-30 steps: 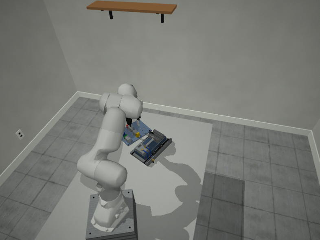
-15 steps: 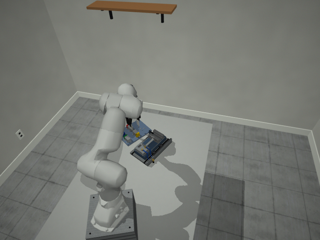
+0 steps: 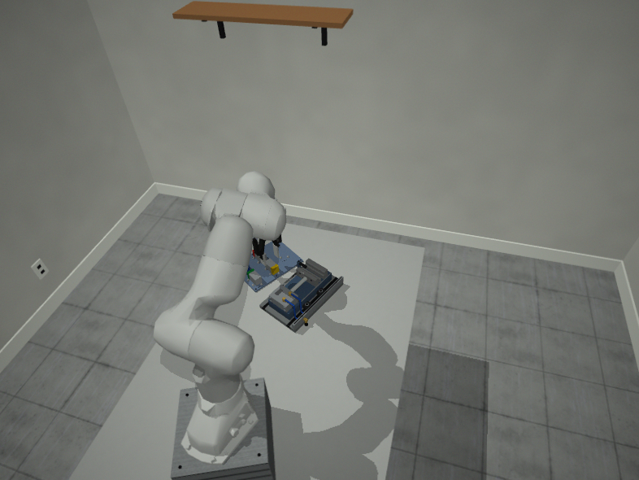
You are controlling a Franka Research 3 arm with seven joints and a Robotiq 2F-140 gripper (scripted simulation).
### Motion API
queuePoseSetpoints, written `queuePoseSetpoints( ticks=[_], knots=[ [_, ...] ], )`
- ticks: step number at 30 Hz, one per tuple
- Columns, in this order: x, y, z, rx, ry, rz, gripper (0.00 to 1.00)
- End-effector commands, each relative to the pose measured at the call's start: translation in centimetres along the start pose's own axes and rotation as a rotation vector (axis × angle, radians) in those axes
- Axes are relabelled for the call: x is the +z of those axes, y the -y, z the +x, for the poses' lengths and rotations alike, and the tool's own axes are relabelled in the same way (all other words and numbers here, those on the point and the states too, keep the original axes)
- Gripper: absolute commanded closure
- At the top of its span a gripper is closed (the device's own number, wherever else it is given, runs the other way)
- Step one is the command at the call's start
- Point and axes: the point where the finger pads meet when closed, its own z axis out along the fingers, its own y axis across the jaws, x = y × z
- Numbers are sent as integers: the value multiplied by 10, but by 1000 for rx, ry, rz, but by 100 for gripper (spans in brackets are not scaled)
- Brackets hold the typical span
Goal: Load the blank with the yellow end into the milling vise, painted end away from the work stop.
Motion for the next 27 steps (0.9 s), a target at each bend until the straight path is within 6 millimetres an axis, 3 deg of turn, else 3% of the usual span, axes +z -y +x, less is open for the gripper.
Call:
queuePoseSetpoints(
  ticks=[1,2,7,27],
  knots=[
    [-2,2,-3,2,6,7,60],
    [-2,2,-3,2,6,7,60],
    [44,3,-3,2,6,7,60],
    [47,4,-5,2,6,7,60]
  ],
)
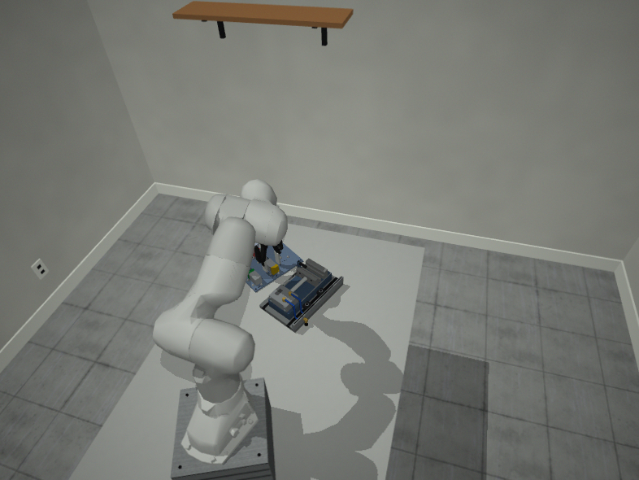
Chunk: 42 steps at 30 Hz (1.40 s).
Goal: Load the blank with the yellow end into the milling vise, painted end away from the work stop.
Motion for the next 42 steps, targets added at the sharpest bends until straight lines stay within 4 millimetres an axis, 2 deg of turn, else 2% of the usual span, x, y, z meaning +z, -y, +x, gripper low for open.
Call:
queuePoseSetpoints(
  ticks=[1,42],
  knots=[
    [1,0,-2,1,2,3,60],
    [-7,-1,-1,1,2,3,60]
  ],
)
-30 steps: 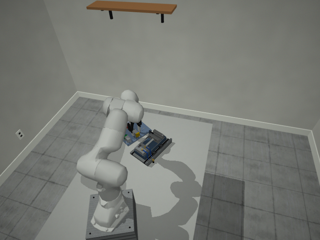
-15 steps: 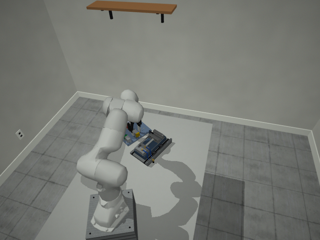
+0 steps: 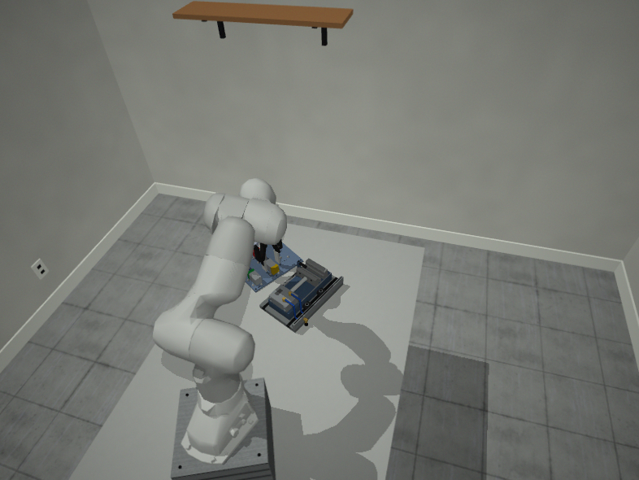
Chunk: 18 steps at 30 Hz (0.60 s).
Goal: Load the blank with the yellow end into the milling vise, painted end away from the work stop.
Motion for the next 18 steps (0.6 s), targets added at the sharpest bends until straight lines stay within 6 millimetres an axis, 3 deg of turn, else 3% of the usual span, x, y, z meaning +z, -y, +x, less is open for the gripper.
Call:
queuePoseSetpoints(
  ticks=[1,18],
  knots=[
    [-1,0,0,6,1,-1,60],
    [-3,0,1,6,1,-1,60]
  ],
)
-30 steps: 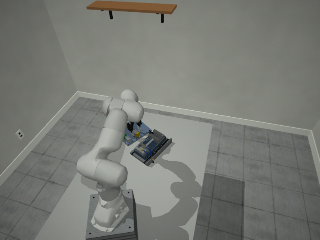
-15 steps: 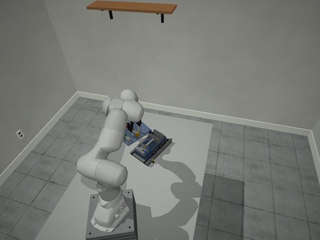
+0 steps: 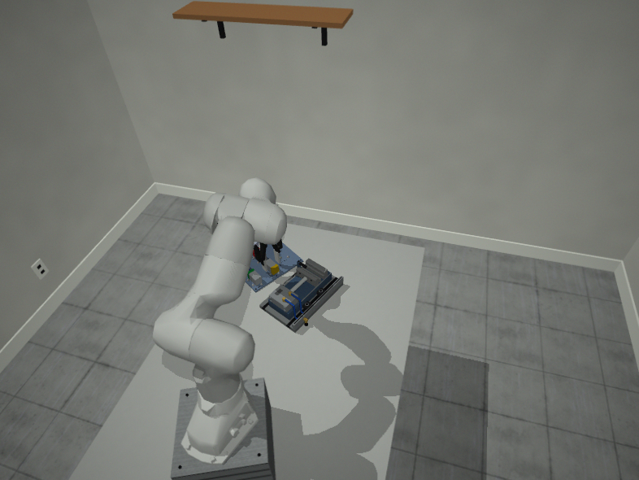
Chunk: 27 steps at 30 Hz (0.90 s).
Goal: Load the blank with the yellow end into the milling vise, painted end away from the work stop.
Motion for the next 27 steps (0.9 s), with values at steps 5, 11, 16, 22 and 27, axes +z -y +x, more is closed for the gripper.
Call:
queuePoseSetpoints(
  ticks=[5,11,16,22,27],
  knots=[
    [2,0,1,5,1,-1,60],
    [2,0,1,5,1,-1,60],
    [2,0,1,5,1,-1,60],
    [2,0,1,5,1,-1,60],
    [2,0,1,5,1,-1,60]
  ],
)
